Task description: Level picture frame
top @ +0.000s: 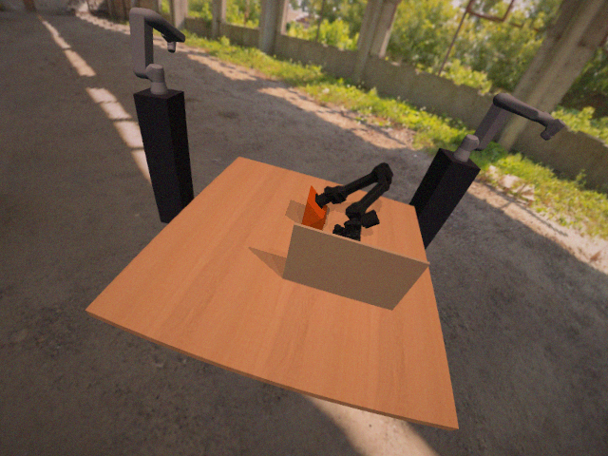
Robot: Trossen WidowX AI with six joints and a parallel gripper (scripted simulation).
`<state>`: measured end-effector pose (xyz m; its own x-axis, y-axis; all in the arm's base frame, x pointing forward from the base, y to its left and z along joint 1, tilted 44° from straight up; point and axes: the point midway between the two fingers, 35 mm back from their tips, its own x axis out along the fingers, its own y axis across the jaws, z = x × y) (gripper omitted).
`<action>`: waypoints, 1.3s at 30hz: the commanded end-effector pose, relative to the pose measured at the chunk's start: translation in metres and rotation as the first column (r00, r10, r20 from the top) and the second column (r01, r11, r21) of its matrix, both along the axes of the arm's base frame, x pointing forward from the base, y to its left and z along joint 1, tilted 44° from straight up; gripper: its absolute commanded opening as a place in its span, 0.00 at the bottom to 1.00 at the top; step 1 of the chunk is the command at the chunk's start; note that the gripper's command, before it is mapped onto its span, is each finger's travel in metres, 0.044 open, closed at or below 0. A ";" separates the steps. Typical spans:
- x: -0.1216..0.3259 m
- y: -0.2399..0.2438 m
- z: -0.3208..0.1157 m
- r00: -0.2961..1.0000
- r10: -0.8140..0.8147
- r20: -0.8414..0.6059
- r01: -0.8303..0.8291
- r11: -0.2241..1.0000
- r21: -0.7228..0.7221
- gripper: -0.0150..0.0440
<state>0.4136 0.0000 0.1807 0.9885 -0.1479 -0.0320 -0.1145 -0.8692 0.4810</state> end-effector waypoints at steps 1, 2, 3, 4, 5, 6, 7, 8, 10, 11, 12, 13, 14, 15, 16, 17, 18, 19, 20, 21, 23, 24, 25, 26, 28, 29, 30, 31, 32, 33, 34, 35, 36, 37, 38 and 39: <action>0.000 0.000 0.000 1.000 0.001 -0.002 -0.001 1.000 -0.017 0.25; 0.000 0.000 0.000 1.000 0.002 -0.006 -0.002 0.999 -0.042 0.25; 0.000 0.000 0.000 1.000 0.002 -0.009 -0.003 0.998 -0.060 0.25; 0.000 0.000 0.000 1.000 0.003 -0.011 -0.003 0.997 -0.072 0.25; 0.000 0.000 0.000 1.000 0.003 -0.011 -0.004 0.997 -0.077 0.25; 0.000 0.000 0.000 1.000 0.003 -0.011 -0.004 0.997 -0.077 0.25; 0.000 0.000 0.000 1.000 0.003 -0.012 -0.004 0.997 -0.083 0.25; 0.000 0.000 0.000 1.000 0.003 -0.013 -0.004 0.996 -0.088 0.25; 0.000 0.000 0.000 1.000 0.003 -0.015 -0.004 0.995 -0.098 0.25; 0.000 0.000 0.001 1.000 0.003 -0.015 -0.005 0.995 -0.103 0.25; 0.000 0.000 0.001 1.000 0.003 -0.016 -0.005 0.994 -0.108 0.25; 0.000 0.000 0.001 1.000 0.003 -0.018 -0.005 0.993 -0.119 0.25; 0.000 0.000 0.001 1.000 0.003 -0.018 -0.005 0.993 -0.119 0.25; 0.000 0.000 0.001 1.000 0.003 -0.019 -0.006 0.992 -0.124 0.25; 0.000 0.000 0.001 1.000 0.003 -0.019 -0.006 0.992 -0.129 0.25; 0.000 0.000 0.001 1.000 0.004 -0.021 -0.006 0.990 -0.139 0.25; 0.000 0.000 0.001 1.000 0.004 -0.021 -0.006 0.990 -0.139 0.25; 0.000 -0.001 0.001 1.000 0.004 -0.022 -0.007 0.990 -0.144 0.25; 0.000 -0.001 0.001 1.000 0.004 -0.023 -0.007 0.989 -0.149 0.25; 0.000 -0.001 0.001 1.000 0.004 -0.024 -0.007 0.987 -0.160 0.25; 0.000 -0.001 0.001 1.000 0.004 -0.025 -0.008 0.986 -0.165 0.25; 0.000 -0.001 0.001 1.000 0.004 -0.026 -0.008 0.985 -0.170 0.25; 0.000 -0.001 0.001 1.000 0.004 -0.027 -0.009 0.984 -0.180 0.25; 0.000 -0.001 0.001 1.000 0.004 -0.027 -0.009 0.984 -0.180 0.25; 0.000 -0.001 0.001 1.000 0.004 -0.029 -0.009 0.982 -0.190 0.25; 0.000 -0.001 0.001 1.000 0.004 -0.031 -0.010 0.980 -0.200 0.25; 0.000 -0.001 0.001 1.000 0.004 -0.031 -0.010 0.980 -0.200 0.25; 0.000 -0.001 0.001 1.000 0.004 -0.031 -0.010 0.979 -0.205 0.25; 0.000 -0.001 0.002 0.999 0.004 -0.032 -0.010 0.978 -0.210 0.25; 0.000 -0.001 0.002 0.999 0.004 -0.034 -0.011 0.975 -0.220 0.25; 0.000 -0.001 0.002 0.999 0.004 -0.034 -0.011 0.975 -0.220 0.25; 0.000 -0.001 0.002 0.999 0.004 -0.035 -0.011 0.974 -0.226 0.25; 0.000 -0.001 0.002 0.999 0.004 -0.035 -0.012 0.973 -0.231 0.25; 0.000 -0.001 0.002 0.999 0.004 -0.037 -0.012 0.971 -0.241 0.25; 0.000 -0.001 0.002 0.999 0.004 -0.037 -0.012 0.971 -0.241 0.25; 0.000 -0.001 0.002 0.999 0.003 -0.038 -0.013 0.969 -0.246 0.25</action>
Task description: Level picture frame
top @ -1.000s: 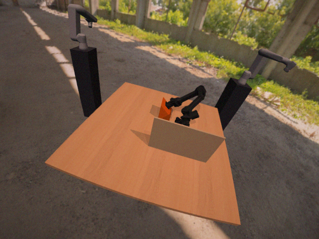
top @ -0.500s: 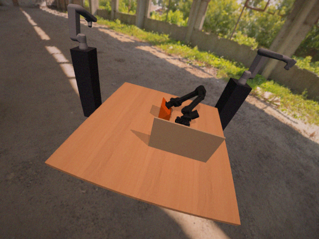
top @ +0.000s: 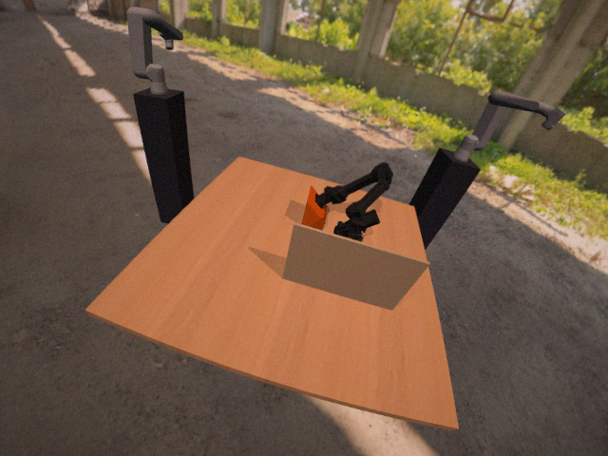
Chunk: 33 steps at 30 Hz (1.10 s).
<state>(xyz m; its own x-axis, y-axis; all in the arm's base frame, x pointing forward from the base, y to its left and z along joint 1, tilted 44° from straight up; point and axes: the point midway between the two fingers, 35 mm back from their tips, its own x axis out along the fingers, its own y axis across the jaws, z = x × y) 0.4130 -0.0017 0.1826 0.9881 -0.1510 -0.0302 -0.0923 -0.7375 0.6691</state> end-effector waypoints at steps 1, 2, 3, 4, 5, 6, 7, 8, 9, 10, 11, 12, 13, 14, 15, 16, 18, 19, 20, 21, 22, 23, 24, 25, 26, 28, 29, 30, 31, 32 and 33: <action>0.000 0.000 0.000 1.000 0.004 -0.006 -0.004 1.000 -0.025 0.25; 0.000 0.000 0.000 1.000 0.004 -0.007 -0.004 0.999 -0.035 0.25; 0.000 0.000 0.000 1.000 0.004 -0.007 -0.004 0.999 -0.035 0.25; 0.000 0.000 0.000 1.000 0.004 -0.008 -0.005 0.999 -0.040 0.25; 0.000 0.000 0.000 1.000 0.004 -0.009 -0.005 0.999 -0.045 0.25; 0.000 0.000 0.000 1.000 0.005 -0.010 -0.005 0.998 -0.056 0.25; 0.000 0.000 0.000 1.000 0.005 -0.010 -0.005 0.998 -0.056 0.25; 0.000 0.000 0.000 1.000 0.005 -0.011 -0.005 0.998 -0.061 0.25; 0.000 0.000 0.000 1.000 0.005 -0.012 -0.006 0.998 -0.066 0.25; 0.000 0.000 0.001 1.000 0.005 -0.014 -0.006 0.997 -0.076 0.25; 0.000 0.000 0.001 1.000 0.005 -0.014 -0.006 0.997 -0.076 0.25; 0.000 0.000 0.001 1.000 0.005 -0.014 -0.006 0.997 -0.081 0.25; 0.000 0.000 0.001 1.000 0.005 -0.015 -0.006 0.996 -0.087 0.25; 0.000 0.000 0.001 1.000 0.005 -0.017 -0.007 0.995 -0.095 0.25; 0.000 0.000 0.001 1.000 0.002 -0.011 -0.002 0.997 -0.072 0.30; 0.000 0.000 0.001 1.000 0.002 -0.011 -0.002 0.997 -0.072 0.34; 0.000 0.000 0.001 1.000 0.002 -0.011 -0.002 0.997 -0.072 0.43; 0.000 0.000 0.001 1.000 0.002 -0.011 -0.002 0.997 -0.072 0.48; 0.000 0.000 0.001 1.000 0.002 -0.011 -0.002 0.997 -0.072 0.52; 0.000 0.000 0.001 1.000 0.002 -0.011 -0.002 0.997 -0.072 0.57; 0.000 0.000 0.001 1.000 0.002 -0.011 -0.002 0.997 -0.072 0.61; 0.000 0.000 0.001 1.000 0.002 -0.011 -0.002 0.997 -0.072 0.65; 0.000 0.000 0.001 1.000 0.002 -0.011 -0.002 0.997 -0.072 0.69; 0.000 0.000 0.001 1.000 0.002 -0.011 -0.002 0.997 -0.072 0.69; 0.000 0.000 0.001 1.000 0.002 -0.011 -0.002 0.997 -0.072 0.69; -0.002 0.000 0.001 1.000 0.002 -0.010 -0.002 0.998 -0.068 0.69; -0.006 0.002 0.002 1.000 0.001 -0.008 -0.002 0.999 -0.053 0.69; -0.014 0.004 0.003 1.000 0.001 -0.005 -0.001 1.000 -0.029 0.69; -0.024 0.007 0.005 1.000 0.000 -0.001 0.000 1.000 0.002 0.69; -0.035 0.010 0.005 1.000 -0.001 0.003 0.000 0.999 0.033 0.69; -0.045 0.012 0.006 1.000 -0.002 0.008 0.001 0.998 0.063 0.69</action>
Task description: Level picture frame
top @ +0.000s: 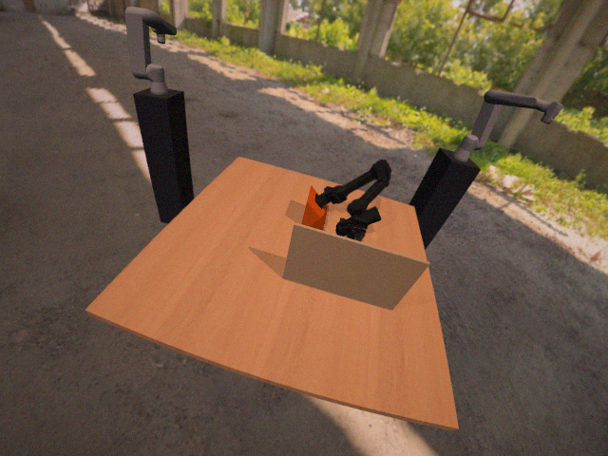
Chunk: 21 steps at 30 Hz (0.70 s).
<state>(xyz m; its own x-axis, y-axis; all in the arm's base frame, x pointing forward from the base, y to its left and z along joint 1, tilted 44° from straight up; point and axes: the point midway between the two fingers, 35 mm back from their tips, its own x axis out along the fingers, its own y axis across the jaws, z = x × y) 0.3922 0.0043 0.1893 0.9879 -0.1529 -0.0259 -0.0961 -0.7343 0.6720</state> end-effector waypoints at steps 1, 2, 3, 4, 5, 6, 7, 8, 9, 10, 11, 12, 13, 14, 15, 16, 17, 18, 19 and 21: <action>-0.034 0.008 -0.001 1.000 -0.001 0.008 0.000 0.995 0.099 0.69; -0.044 0.010 -0.002 1.000 -0.002 0.013 0.000 0.992 0.129 0.69; -0.054 0.011 -0.004 1.000 -0.003 0.017 0.000 0.987 0.160 0.69; -0.063 0.013 -0.005 1.000 -0.004 0.021 0.000 0.982 0.190 0.69; -0.071 0.013 -0.007 1.000 -0.006 0.024 0.000 0.977 0.213 0.69; -0.075 0.014 -0.008 1.000 -0.006 0.026 0.000 0.974 0.227 0.69; -0.077 0.014 -0.009 1.000 -0.007 0.027 0.000 0.973 0.232 0.69; -0.077 0.014 -0.009 1.000 -0.007 0.027 0.000 0.973 0.232 0.69; -0.077 0.014 -0.009 1.000 -0.007 0.027 0.000 0.973 0.232 0.69; -0.077 0.014 -0.009 1.000 -0.007 0.027 0.000 0.973 0.232 0.69; -0.071 0.014 -0.004 0.999 -0.002 0.032 -0.004 0.978 0.209 0.69; -0.073 0.013 -0.002 1.000 -0.003 0.031 -0.004 0.978 0.209 0.69; -0.077 0.013 0.001 1.000 -0.003 0.031 -0.004 0.978 0.211 0.69; -0.082 0.012 0.004 1.000 -0.003 0.031 -0.004 0.977 0.212 0.69; -0.087 0.011 0.007 1.000 -0.003 0.030 -0.003 0.977 0.213 0.69; -0.093 0.010 0.010 1.000 -0.003 0.030 -0.003 0.977 0.214 0.69; -0.098 0.009 0.012 1.000 -0.004 0.030 -0.003 0.977 0.215 0.69; -0.103 0.008 0.015 1.000 -0.004 0.029 -0.003 0.976 0.217 0.69; -0.109 0.007 0.016 1.000 -0.004 0.029 -0.002 0.976 0.218 0.69; -0.120 0.004 0.019 1.000 -0.004 0.028 -0.002 0.975 0.220 0.69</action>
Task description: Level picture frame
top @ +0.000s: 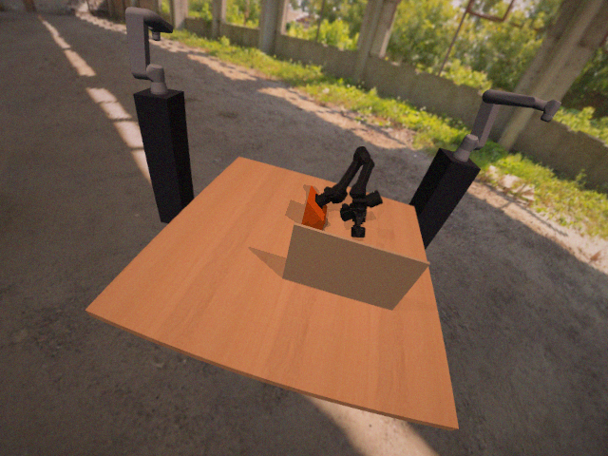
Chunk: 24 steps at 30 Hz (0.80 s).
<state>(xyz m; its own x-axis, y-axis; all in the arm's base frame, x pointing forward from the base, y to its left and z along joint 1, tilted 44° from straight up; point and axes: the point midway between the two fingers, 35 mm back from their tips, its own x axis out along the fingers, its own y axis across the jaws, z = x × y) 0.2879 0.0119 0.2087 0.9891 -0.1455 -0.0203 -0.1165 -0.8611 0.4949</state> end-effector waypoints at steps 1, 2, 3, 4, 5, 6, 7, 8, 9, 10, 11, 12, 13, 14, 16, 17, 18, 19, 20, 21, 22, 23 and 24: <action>-0.021 -0.005 0.001 1.000 -0.003 -0.011 0.003 1.000 0.007 0.69; -0.027 -0.006 0.001 1.000 -0.003 -0.011 0.003 1.000 0.008 0.69; -0.032 -0.007 0.002 1.000 -0.003 -0.012 0.003 1.000 0.010 0.69; -0.038 -0.008 0.002 1.000 -0.003 -0.012 0.003 1.000 0.011 0.69; -0.044 -0.010 0.002 1.000 -0.003 -0.013 0.004 1.000 0.012 0.69; -0.049 -0.011 0.001 1.000 -0.004 -0.014 0.004 1.000 0.013 0.69; -0.055 -0.012 0.000 1.000 -0.004 -0.014 0.004 1.000 0.014 0.69; -0.060 -0.013 -0.001 1.000 -0.004 -0.015 0.004 1.000 0.015 0.69; -0.064 -0.014 -0.002 1.000 -0.004 -0.015 0.004 1.000 0.016 0.69; -0.067 -0.015 -0.003 1.000 -0.004 -0.015 0.004 1.000 0.017 0.69; -0.068 -0.015 -0.003 1.000 -0.004 -0.015 0.004 1.000 0.017 0.69; -0.068 -0.015 -0.003 1.000 -0.004 -0.015 0.004 1.000 0.017 0.69; -0.068 -0.015 -0.003 1.000 -0.004 -0.015 0.004 1.000 0.017 0.69; -0.068 -0.015 -0.003 1.000 -0.004 -0.015 0.004 1.000 0.017 0.69; -0.067 -0.015 -0.001 1.000 -0.004 -0.012 0.004 1.000 0.017 0.69; -0.068 -0.015 -0.003 1.000 -0.004 -0.015 0.004 1.000 0.017 0.69; -0.068 -0.015 -0.003 1.000 -0.004 -0.015 0.004 1.000 0.017 0.69; -0.068 -0.015 -0.003 1.000 -0.004 -0.015 0.004 1.000 0.017 0.69; -0.068 -0.015 -0.003 1.000 -0.004 -0.015 0.004 1.000 0.017 0.69; -0.068 -0.015 -0.003 1.000 -0.004 -0.015 0.004 1.000 0.017 0.69; -0.068 -0.015 -0.003 1.000 -0.004 -0.015 0.004 1.000 0.017 0.69; -0.068 -0.015 -0.003 1.000 -0.004 -0.015 0.004 1.000 0.017 0.69; -0.068 -0.015 -0.003 1.000 -0.004 -0.015 0.004 1.000 0.017 0.69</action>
<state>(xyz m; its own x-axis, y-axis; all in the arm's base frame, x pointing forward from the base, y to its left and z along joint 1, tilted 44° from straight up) 0.2203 -0.0029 0.2084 0.9887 -0.1465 -0.0324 -0.1127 -0.8675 0.4845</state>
